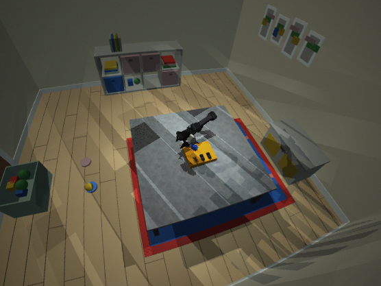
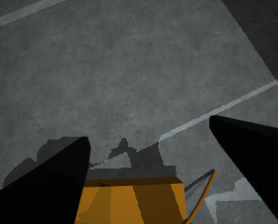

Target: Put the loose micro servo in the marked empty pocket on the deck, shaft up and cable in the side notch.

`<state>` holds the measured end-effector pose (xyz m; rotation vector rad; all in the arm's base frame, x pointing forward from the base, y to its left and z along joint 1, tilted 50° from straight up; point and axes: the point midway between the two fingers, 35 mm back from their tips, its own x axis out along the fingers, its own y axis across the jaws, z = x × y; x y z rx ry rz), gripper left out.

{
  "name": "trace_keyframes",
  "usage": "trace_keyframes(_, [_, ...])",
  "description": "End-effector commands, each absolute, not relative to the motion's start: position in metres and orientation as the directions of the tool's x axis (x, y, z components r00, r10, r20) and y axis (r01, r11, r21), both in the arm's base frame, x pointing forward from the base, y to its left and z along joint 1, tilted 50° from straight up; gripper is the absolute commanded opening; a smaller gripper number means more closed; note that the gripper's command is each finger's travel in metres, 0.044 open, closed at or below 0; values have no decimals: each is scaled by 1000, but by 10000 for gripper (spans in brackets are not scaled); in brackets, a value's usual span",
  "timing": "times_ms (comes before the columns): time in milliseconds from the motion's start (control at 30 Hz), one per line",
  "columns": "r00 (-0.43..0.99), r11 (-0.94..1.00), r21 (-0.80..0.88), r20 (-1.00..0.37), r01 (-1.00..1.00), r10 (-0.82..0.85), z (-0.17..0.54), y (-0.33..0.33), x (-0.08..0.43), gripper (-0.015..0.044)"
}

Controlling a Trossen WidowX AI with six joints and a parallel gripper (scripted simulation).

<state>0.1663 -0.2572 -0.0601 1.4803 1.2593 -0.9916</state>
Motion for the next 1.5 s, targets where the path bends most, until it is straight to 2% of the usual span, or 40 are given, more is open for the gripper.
trace_keyframes(0, [150, -161, 101, -931, 982, 332, -53, -234, 167, 440])
trace_keyframes(500, [146, -453, -156, -813, 878, 564, -17, -173, 170, 440])
trace_keyframes(967, [141, -570, -490, -664, 659, 734, 25, -124, 171, 440])
trace_keyframes(1467, [141, -571, -506, -656, 646, 741, 11, -106, 174, 440])
